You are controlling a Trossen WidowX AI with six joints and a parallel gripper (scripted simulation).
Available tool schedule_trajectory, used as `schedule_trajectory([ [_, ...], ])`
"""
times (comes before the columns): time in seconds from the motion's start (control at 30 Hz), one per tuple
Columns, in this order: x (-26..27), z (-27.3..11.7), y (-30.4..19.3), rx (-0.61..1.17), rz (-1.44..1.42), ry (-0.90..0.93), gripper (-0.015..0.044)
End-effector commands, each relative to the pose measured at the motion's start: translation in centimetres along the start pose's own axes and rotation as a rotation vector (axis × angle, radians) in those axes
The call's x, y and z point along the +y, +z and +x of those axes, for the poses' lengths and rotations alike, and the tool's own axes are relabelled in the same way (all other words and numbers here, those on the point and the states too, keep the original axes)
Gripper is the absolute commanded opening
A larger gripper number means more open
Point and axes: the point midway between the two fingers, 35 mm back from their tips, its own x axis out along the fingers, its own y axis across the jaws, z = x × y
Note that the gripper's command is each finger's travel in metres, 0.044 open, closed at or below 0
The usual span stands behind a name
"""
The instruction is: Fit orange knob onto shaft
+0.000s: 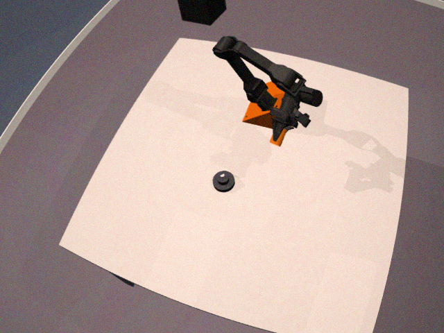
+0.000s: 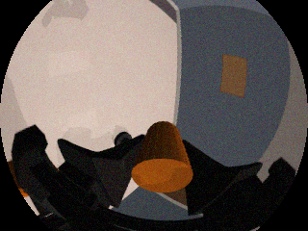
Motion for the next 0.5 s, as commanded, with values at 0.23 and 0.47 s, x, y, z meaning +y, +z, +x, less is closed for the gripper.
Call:
schedule_trajectory([
  [0.23,0.08,0.01,0.03,0.0,-0.001,-0.019,0.0],
  [0.47,0.08,0.01,0.03,0.0,-0.001,-0.019,0.0],
])
